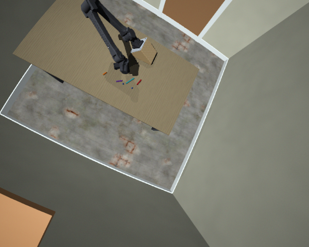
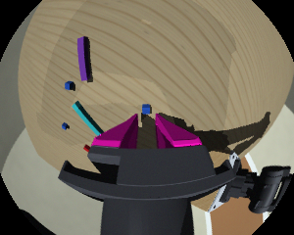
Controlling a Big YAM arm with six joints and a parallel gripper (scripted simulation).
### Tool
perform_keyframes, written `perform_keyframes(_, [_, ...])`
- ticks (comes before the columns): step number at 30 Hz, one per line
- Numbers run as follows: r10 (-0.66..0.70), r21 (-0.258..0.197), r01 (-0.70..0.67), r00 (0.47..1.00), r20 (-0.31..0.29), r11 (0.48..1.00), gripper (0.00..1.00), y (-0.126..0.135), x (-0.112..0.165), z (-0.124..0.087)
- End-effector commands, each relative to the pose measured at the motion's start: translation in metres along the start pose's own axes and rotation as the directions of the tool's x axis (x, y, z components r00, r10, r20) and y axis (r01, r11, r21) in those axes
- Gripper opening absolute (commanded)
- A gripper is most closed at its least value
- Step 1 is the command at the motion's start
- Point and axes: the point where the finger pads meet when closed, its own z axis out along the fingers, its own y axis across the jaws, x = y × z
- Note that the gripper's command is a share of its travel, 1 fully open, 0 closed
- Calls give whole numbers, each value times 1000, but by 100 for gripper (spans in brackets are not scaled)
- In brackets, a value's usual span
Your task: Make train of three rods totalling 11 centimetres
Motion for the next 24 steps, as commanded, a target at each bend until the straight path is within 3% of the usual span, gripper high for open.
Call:
perform_keyframes(1, [16, -23, -16, 1000, 7, 1000, 23, 14, 0, -4])
perform_keyframes(24, [16, -25, -16, 1000, 8, 1000, 23, 16, -1, -5])
